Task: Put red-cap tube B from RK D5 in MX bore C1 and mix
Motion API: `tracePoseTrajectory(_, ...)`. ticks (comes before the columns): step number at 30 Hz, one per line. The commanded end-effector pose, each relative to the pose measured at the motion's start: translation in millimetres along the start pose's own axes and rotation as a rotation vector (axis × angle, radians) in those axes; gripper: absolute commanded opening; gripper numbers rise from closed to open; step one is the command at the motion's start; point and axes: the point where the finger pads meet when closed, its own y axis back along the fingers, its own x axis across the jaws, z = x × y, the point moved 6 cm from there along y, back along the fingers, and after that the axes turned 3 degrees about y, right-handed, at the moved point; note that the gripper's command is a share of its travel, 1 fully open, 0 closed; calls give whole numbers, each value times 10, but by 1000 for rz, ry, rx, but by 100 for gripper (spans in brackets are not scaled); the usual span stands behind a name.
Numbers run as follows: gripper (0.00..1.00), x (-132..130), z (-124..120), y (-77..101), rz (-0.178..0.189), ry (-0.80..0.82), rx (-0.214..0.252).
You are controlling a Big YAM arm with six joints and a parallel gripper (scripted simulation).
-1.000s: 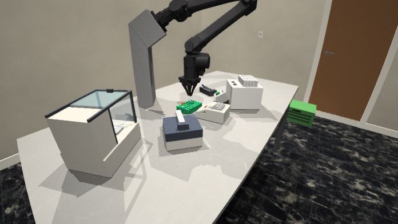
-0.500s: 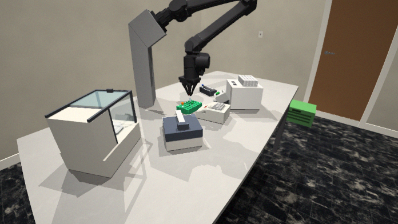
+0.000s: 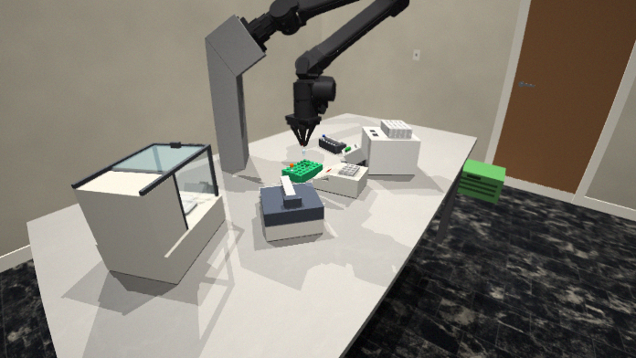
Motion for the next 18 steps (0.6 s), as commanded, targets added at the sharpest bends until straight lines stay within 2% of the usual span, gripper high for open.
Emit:
tracePoseTrajectory(1, 9, 117, -42, 189, 15, -14, 19)
tracePoseTrajectory(18, 9, 115, -30, 426, 13, -13, 18)
